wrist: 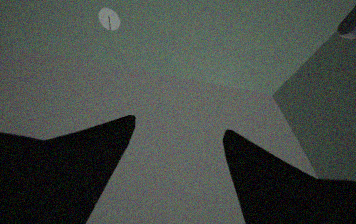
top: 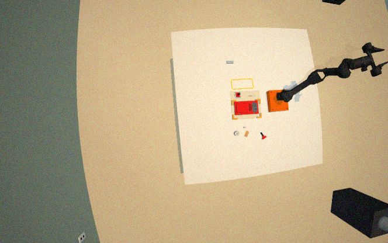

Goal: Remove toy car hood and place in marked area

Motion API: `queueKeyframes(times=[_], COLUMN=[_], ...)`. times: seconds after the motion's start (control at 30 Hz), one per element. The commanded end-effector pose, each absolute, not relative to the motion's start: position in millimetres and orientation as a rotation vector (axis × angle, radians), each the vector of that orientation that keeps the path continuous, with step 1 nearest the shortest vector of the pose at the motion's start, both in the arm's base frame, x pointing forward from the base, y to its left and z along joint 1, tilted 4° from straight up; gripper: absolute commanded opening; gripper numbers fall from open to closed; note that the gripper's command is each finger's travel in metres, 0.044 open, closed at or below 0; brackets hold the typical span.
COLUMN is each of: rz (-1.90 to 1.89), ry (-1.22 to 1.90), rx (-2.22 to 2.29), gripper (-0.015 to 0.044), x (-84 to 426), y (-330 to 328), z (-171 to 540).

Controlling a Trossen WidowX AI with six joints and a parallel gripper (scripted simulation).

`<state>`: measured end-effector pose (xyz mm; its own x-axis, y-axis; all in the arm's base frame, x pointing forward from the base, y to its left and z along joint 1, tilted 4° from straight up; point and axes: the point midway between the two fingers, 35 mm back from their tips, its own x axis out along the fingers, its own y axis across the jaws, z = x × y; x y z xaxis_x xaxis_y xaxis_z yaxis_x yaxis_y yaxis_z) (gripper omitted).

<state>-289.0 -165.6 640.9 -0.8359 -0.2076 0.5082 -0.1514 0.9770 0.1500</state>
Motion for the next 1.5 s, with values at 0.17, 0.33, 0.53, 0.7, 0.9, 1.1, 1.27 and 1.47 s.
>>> queueKeyframes(times=[0.17, 0.33, 0.53, 0.7, 0.9, 1.1, 1.27, 1.47], rz=[0.025, 0.047, 0.139, 0.219, 0.257, 0.305, 0.354, 0.400], ry=[-2.415, -2.283, -2.127, -1.996, -1.839, -1.675, -1.533, -1.357], rx=[0.218, 0.179, 0.130, 0.099, 0.068, 0.030, -0.008, -0.050], gripper=[0.0440, 0.0440, 0.0440, 0.0440, 0.0440, 0.0440, 0.0440, 0.0440], x=[-245, -211, -165, -123, -74, -22, 24, 81], y=[-129, -103, -68, -38, -8, 22, 50, 81], z=[679, 700, 724, 739, 747, 750, 747, 737])
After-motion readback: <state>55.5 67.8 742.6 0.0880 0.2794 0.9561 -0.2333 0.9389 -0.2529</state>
